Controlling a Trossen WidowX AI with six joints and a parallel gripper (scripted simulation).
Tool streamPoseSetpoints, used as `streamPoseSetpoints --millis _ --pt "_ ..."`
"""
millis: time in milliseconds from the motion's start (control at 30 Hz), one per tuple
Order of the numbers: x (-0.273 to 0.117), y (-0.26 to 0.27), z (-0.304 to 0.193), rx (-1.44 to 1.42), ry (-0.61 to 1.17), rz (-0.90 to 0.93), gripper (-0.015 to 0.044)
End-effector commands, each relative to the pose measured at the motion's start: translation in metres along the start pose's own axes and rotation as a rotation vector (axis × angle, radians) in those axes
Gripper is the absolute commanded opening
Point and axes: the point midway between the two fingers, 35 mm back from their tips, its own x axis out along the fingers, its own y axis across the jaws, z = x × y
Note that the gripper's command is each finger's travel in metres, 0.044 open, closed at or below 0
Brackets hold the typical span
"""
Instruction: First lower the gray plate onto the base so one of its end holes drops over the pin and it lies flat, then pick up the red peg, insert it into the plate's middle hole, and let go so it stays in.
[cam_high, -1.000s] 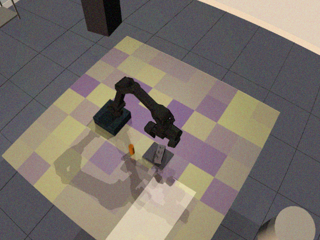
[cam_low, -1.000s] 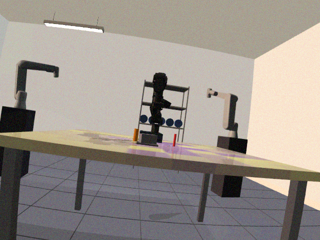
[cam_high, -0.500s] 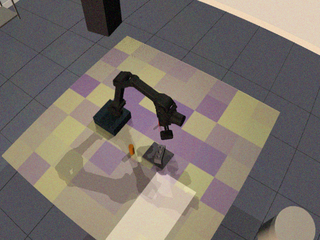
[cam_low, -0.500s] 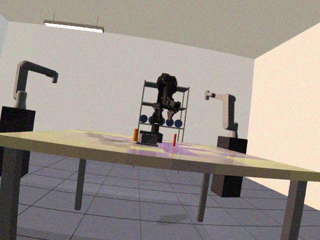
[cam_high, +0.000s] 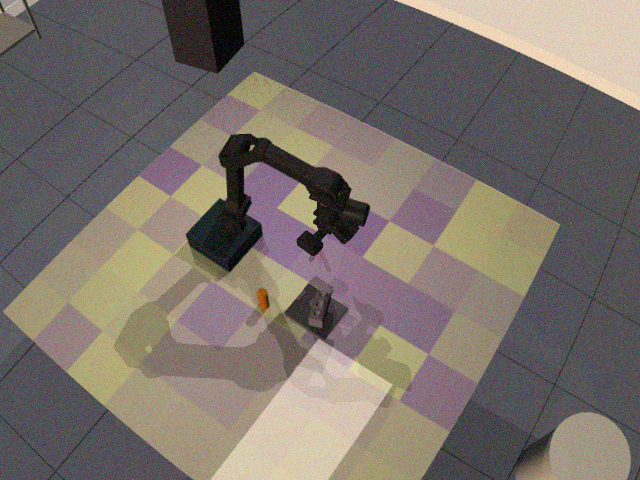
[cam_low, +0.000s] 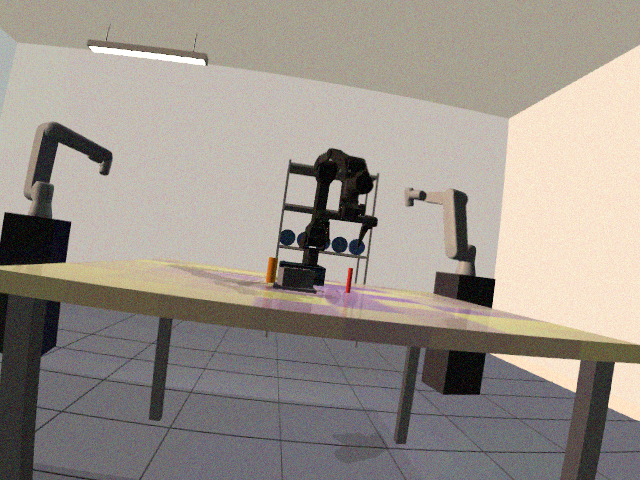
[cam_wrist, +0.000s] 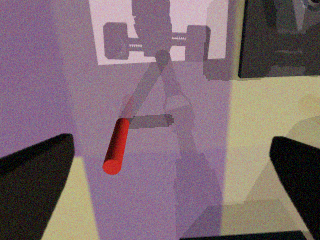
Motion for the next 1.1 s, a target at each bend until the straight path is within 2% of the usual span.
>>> streamPoseSetpoints --millis 0,233,700,867,1067 --pt "-0.002 0.026 -0.040 0.697 -0.023 0.007 0.0440" --pt "0.001 0.042 -0.059 1.046 -0.020 0.012 0.0440" --pt "0.001 0.042 -0.059 1.054 -0.020 0.012 0.0440" --pt "0.033 0.042 -0.058 1.054 -0.020 0.012 0.0440" --pt "0.045 0.041 -0.057 1.054 -0.020 0.012 0.0440"
